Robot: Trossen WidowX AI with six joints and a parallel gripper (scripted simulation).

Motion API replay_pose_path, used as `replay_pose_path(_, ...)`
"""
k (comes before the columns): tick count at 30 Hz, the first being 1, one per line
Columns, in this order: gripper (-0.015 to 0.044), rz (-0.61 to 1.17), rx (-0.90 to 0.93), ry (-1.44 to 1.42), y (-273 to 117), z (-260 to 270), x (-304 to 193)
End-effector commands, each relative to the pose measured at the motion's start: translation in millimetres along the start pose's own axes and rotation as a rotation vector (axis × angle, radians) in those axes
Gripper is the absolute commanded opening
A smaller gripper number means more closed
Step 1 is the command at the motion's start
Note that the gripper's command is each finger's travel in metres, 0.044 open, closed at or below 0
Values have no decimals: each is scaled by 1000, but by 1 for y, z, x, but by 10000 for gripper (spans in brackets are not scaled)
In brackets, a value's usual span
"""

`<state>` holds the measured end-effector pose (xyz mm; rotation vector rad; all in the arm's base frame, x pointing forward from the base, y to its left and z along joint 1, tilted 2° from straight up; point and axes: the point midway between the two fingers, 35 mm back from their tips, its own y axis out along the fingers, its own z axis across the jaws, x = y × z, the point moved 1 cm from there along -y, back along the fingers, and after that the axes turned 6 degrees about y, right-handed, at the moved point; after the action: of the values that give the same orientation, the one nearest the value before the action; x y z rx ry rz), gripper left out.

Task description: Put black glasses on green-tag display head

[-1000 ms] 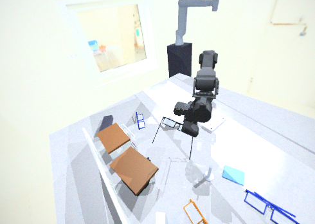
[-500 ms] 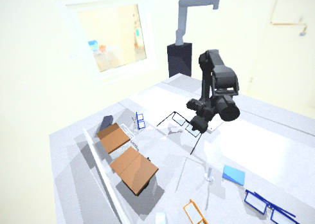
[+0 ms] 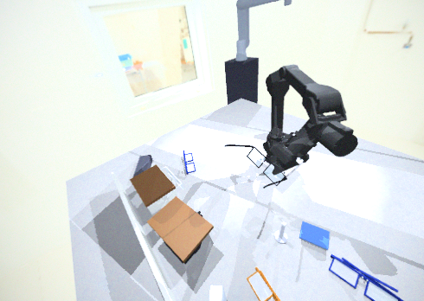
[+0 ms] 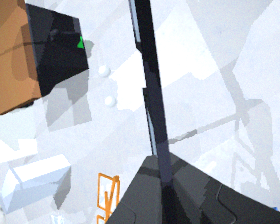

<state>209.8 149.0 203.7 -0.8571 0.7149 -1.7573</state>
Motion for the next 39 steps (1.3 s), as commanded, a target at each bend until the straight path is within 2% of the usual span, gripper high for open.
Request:
replay_pose_path(1, 0, 31, 51, 102, -12, -3, -5)
replay_pose_path(11, 0, 114, 128, 303, -35, -12, -18)
replay_pose_path(32, 0, 94, 108, 257, -29, -12, -18)
replay_pose_path(39, 0, 43, 40, 199, -13, -7, -11)
